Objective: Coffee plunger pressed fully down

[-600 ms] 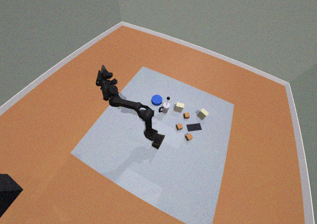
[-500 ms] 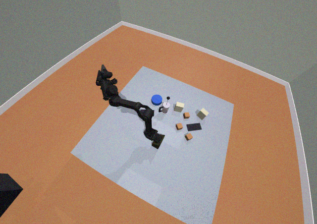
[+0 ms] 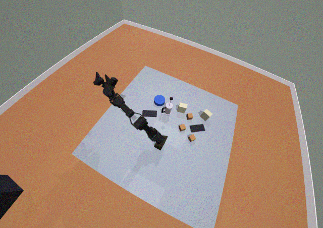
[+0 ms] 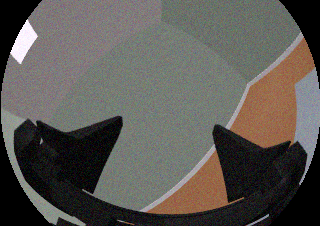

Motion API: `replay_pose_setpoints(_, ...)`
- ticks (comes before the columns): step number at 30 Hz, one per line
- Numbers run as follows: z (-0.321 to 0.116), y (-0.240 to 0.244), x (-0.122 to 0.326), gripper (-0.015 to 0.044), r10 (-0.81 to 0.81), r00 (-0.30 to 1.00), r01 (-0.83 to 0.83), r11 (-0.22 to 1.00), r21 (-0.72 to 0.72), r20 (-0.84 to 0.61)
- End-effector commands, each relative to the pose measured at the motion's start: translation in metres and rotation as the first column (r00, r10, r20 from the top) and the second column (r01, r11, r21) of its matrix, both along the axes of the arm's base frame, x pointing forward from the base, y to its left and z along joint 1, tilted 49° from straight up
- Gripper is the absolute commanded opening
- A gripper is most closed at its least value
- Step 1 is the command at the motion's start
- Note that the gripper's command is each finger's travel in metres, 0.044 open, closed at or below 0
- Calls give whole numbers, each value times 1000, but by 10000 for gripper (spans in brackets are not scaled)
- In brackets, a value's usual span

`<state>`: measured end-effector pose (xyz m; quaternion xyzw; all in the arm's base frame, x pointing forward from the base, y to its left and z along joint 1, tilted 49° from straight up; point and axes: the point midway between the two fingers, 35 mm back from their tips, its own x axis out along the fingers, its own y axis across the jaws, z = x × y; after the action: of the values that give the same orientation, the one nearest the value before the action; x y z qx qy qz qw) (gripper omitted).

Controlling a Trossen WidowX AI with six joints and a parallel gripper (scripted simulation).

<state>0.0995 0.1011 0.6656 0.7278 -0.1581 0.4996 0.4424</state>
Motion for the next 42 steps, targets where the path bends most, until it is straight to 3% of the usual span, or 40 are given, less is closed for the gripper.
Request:
replay_pose_setpoints(1,-21,34,29,440,-196,978,206,953,-224,69)
replay_pose_setpoints(7,-68,63,96,440,-396,901,426,733,-531,176)
replay_pose_setpoints(10,-87,62,115,440,-427,886,444,675,-590,178)
replay_pose_setpoints(15,-123,54,160,440,-506,824,511,472,-718,254)
replay_pose_setpoints(23,-226,1,243,440,-543,789,393,84,-916,289)
replay_pose_setpoints(29,-307,-65,272,440,-543,814,191,-83,-978,205)
replay_pose_setpoints(35,-384,-138,260,440,-532,844,-5,-124,-992,62)
replay_pose_setpoints(42,-435,-208,212,440,-537,838,-93,41,-995,-100)
